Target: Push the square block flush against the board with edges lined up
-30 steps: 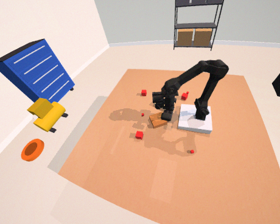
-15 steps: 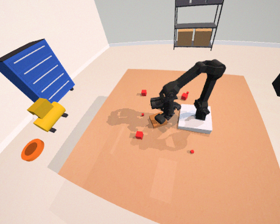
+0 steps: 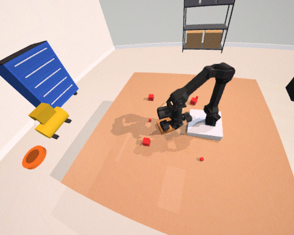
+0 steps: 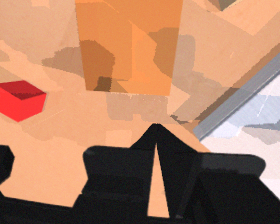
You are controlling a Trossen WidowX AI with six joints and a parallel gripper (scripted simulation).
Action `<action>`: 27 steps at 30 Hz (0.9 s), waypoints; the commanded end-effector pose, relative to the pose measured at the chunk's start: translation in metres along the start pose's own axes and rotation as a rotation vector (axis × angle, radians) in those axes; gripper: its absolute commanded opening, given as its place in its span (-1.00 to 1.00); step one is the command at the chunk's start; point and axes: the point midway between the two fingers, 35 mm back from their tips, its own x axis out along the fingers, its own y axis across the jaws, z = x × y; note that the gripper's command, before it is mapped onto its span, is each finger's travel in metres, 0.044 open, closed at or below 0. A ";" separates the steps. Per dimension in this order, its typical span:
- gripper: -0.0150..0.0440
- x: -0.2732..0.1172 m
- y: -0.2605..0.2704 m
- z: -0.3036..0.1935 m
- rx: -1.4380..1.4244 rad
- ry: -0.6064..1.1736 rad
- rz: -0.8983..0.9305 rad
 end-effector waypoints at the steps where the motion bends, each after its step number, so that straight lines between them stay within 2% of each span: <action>1: -0.49 0.026 0.001 0.000 0.019 -0.004 -0.004; 4: -0.49 0.054 -0.001 0.000 0.025 -0.004 -0.004; 27: -0.49 0.053 0.001 0.023 0.025 -0.005 -0.005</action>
